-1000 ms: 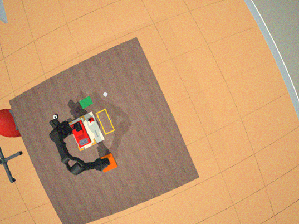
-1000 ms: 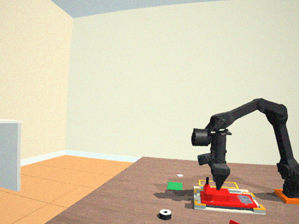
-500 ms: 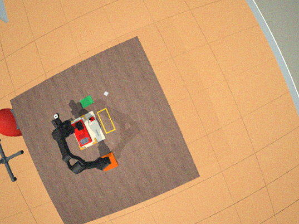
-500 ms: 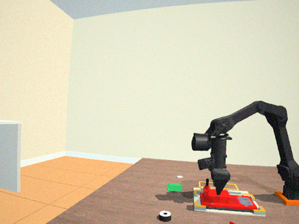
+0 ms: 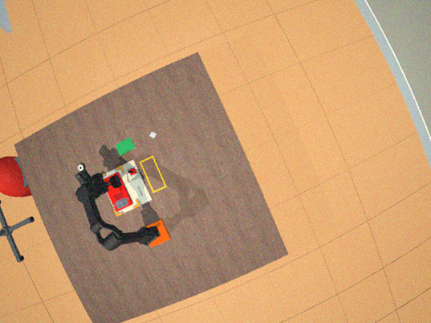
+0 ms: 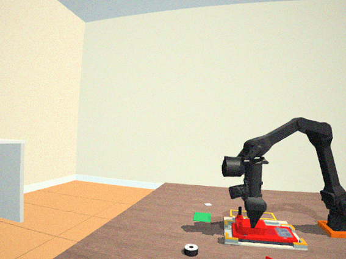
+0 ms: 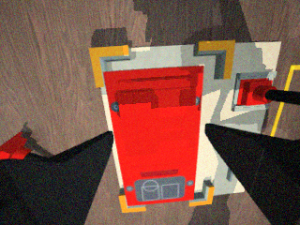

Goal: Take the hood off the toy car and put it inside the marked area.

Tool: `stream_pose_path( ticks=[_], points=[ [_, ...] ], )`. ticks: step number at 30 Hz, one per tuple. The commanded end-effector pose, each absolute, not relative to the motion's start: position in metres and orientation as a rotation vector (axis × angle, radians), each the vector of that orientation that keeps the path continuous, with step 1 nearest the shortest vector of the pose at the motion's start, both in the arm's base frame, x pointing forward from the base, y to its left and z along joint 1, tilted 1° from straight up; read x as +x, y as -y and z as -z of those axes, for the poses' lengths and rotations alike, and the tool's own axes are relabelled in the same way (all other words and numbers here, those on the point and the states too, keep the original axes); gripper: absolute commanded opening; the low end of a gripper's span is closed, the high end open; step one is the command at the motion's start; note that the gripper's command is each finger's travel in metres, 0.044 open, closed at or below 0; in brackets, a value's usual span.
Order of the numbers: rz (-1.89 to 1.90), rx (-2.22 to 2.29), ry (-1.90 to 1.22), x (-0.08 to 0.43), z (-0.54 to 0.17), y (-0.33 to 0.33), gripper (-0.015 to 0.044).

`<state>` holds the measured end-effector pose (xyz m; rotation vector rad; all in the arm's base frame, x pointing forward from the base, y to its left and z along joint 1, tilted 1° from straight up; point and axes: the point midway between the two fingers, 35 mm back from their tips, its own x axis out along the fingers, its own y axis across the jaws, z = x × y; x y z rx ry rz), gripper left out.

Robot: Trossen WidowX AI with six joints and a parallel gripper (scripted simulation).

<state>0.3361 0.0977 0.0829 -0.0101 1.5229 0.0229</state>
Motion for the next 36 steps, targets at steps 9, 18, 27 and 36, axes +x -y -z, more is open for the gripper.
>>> stream_pose_path(
  ticks=[9, 18, 27, 36],
  points=[
    [-0.027, -0.011, -1.527, 0.336, -0.076, -0.098, 0.044],
    [-0.027, -0.011, -1.527, 0.336, -0.071, -0.098, 0.044],
    [-0.027, -0.011, -1.527, 0.336, -0.067, -0.098, 0.044],
    [-0.023, -0.01, -1.522, 0.337, -0.068, -0.098, 0.0348]
  ],
)
